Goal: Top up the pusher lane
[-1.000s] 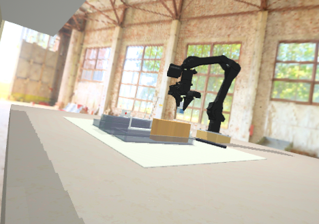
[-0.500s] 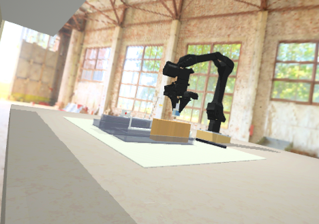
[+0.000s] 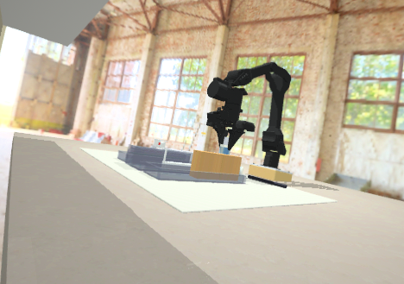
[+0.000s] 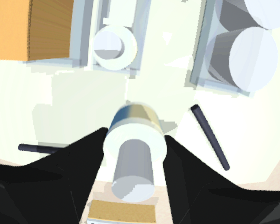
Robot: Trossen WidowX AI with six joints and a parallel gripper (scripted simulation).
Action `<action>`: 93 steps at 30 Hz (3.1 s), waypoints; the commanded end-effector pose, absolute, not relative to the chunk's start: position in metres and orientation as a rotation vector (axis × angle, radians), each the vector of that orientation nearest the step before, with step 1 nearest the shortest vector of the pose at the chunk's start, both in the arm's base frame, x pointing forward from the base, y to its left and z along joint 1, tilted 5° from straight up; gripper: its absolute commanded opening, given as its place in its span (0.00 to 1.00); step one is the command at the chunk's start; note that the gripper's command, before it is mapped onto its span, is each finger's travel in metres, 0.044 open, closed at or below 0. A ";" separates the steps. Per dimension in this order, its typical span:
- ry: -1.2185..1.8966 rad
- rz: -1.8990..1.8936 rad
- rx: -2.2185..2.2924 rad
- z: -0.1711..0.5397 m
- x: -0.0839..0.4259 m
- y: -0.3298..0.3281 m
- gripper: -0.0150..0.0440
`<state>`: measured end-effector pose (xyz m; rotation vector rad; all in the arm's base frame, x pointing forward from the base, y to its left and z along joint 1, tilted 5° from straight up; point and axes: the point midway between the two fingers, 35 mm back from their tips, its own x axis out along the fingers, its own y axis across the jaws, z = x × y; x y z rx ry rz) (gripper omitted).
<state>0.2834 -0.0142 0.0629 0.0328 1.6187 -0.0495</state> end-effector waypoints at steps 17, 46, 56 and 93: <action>1.623 -0.051 0.045 0.027 0.297 0.012 0.25; 1.622 -0.051 0.045 0.026 0.308 0.012 0.25; 1.622 -0.051 0.045 0.026 0.313 0.012 0.25; 1.620 -0.051 0.045 0.024 0.331 0.011 0.25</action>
